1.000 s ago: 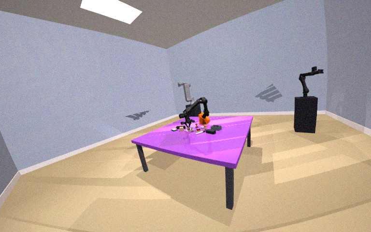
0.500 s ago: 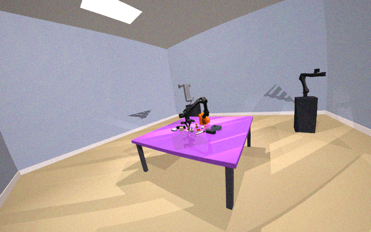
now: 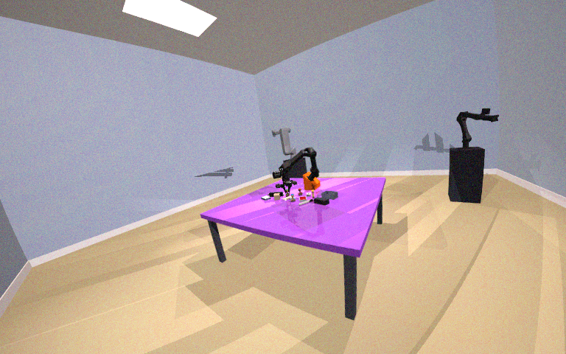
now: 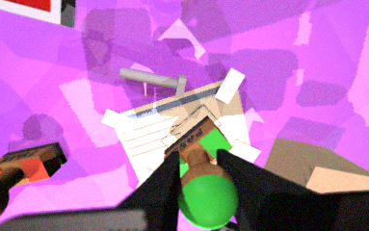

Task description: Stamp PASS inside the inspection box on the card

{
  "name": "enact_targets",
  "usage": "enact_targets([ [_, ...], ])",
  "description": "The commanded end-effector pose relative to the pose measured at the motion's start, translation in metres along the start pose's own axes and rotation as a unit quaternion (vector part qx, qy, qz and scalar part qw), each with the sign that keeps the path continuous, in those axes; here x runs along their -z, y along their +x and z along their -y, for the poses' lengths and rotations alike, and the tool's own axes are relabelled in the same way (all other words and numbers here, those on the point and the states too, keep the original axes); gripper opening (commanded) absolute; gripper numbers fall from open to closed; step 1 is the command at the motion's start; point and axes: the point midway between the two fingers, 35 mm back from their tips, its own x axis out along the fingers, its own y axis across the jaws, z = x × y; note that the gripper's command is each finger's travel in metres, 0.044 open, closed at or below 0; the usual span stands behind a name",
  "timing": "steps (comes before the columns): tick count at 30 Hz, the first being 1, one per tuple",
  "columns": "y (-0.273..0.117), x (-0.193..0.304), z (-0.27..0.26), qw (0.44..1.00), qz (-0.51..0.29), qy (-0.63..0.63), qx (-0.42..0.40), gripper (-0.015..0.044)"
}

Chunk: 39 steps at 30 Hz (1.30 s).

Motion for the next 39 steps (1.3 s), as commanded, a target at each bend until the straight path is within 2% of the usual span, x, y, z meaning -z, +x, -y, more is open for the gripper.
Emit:
enact_targets([
  [1,-0.007,0.000,0.002,1.000,-0.003,-0.004,0.003,0.0000],
  [29,-0.051,0.002,0.001,1.000,-0.003,-0.004,0.003,0.0000],
  [39,-0.054,0.065,-0.016,1.000,-0.008,-0.004,0.006,0.0000],
])
